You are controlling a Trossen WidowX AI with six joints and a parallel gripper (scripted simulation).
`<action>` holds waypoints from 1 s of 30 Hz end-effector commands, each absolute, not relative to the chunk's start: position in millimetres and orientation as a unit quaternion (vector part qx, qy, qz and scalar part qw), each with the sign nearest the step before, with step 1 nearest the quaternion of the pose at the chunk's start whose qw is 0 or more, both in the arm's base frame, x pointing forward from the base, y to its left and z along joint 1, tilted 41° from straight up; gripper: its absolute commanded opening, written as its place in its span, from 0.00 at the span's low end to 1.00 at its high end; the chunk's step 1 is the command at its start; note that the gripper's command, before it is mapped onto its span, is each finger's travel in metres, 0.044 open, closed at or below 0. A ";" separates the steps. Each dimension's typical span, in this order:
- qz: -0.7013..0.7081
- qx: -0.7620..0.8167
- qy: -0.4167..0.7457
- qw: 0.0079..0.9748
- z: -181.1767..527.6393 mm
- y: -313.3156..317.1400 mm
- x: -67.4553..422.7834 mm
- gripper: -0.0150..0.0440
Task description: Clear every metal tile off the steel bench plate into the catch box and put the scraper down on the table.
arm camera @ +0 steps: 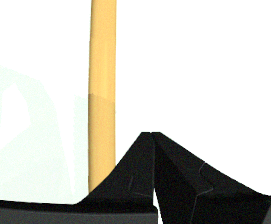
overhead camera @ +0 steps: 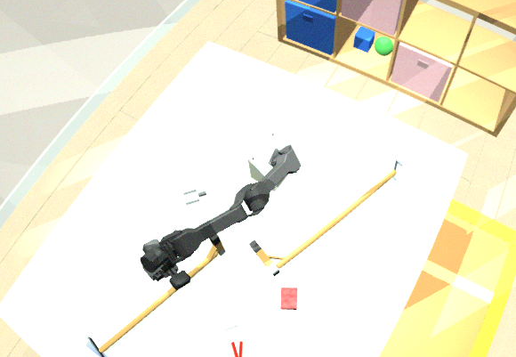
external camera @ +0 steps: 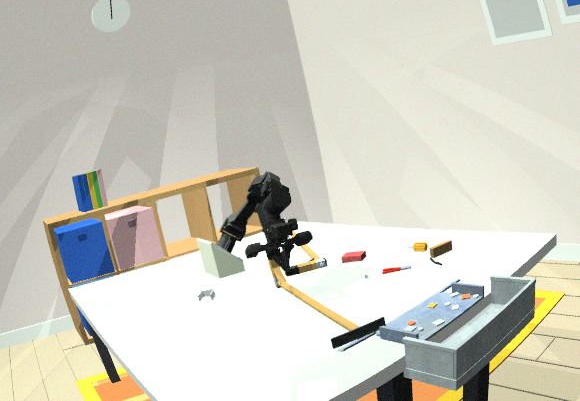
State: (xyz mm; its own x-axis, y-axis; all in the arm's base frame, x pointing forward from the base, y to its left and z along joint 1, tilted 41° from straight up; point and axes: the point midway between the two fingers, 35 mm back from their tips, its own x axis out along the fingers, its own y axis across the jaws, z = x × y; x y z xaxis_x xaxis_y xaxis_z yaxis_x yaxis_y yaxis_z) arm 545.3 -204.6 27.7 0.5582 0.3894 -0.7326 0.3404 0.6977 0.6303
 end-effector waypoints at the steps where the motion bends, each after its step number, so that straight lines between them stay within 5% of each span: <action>1: 0.019 0.387 0.466 0.795 33.8 -206.0 545.9 0.25; 30: -0.202 0.662 0.542 0.476 51.9 -174.1 474.4 0.25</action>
